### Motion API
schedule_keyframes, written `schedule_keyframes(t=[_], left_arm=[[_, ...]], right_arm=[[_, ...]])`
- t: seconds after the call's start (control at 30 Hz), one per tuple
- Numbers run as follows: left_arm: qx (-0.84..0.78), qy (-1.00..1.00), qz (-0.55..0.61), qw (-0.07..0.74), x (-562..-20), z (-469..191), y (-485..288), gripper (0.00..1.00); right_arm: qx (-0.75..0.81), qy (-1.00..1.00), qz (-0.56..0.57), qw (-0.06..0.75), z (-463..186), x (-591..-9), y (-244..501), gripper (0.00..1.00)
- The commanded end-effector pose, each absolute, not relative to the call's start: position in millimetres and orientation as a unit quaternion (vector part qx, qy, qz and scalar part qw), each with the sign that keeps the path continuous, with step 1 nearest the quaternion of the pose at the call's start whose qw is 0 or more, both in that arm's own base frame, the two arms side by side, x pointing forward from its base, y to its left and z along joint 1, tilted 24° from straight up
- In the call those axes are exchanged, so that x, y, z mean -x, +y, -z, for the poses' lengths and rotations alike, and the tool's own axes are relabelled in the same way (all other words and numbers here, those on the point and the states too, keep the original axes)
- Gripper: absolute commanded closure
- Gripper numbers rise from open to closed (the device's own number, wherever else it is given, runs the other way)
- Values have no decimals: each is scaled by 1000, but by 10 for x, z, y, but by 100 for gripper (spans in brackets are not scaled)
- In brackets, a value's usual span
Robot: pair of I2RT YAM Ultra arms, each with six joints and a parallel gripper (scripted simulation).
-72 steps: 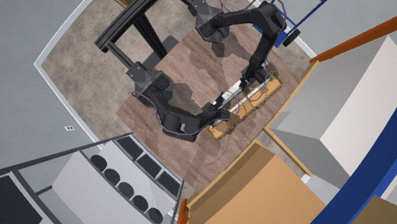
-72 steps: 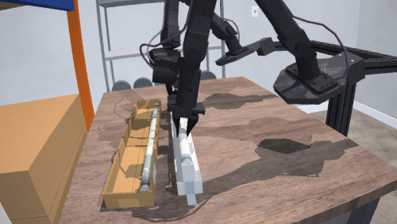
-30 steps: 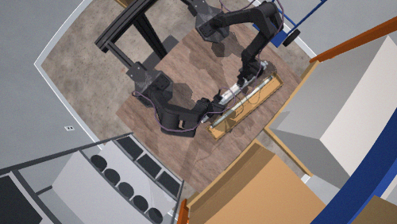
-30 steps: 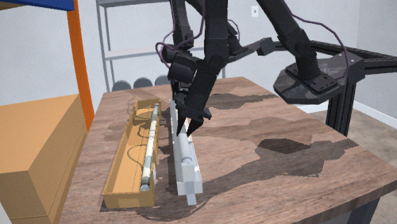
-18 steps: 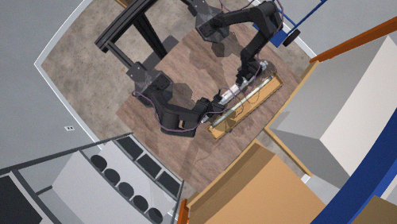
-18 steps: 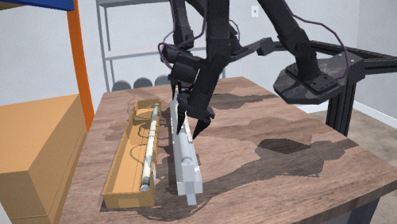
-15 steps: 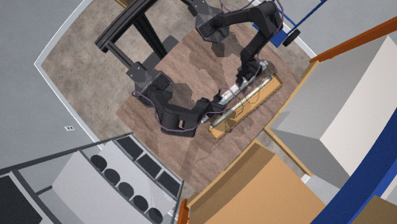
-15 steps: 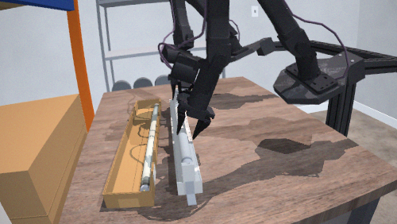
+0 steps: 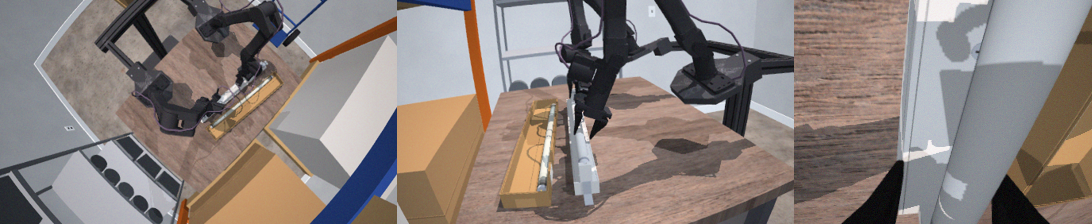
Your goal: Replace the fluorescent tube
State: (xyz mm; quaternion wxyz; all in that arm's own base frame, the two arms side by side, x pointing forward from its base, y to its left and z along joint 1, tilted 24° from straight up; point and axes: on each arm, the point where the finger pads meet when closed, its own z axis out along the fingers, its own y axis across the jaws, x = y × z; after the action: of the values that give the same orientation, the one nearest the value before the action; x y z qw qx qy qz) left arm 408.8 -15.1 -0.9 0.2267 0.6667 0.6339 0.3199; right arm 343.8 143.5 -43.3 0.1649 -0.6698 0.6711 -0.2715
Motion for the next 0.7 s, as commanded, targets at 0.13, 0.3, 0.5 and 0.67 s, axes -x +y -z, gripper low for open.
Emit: schedule_keyframes(t=[0.13, 0.3, 0.5, 0.67], left_arm=[[-686, 635, -292, 201, -3897, 222, -202, 51], [-675, 640, -304, 205, -3773, -58, -180, 51], [-675, 640, -305, 206, -3688, -155, -196, 51], [-674, 640, -305, 208, -3573, -287, -217, 51]], right_arm=[[674, 667, 266, 175, 338, -3401, 1530, 51], [674, 671, 270, 150, 240, -3187, 1440, 51], [672, 672, 271, 155, 120, -3130, 1471, 51], [666, 673, 272, 171, -139, -3138, 1593, 51]])
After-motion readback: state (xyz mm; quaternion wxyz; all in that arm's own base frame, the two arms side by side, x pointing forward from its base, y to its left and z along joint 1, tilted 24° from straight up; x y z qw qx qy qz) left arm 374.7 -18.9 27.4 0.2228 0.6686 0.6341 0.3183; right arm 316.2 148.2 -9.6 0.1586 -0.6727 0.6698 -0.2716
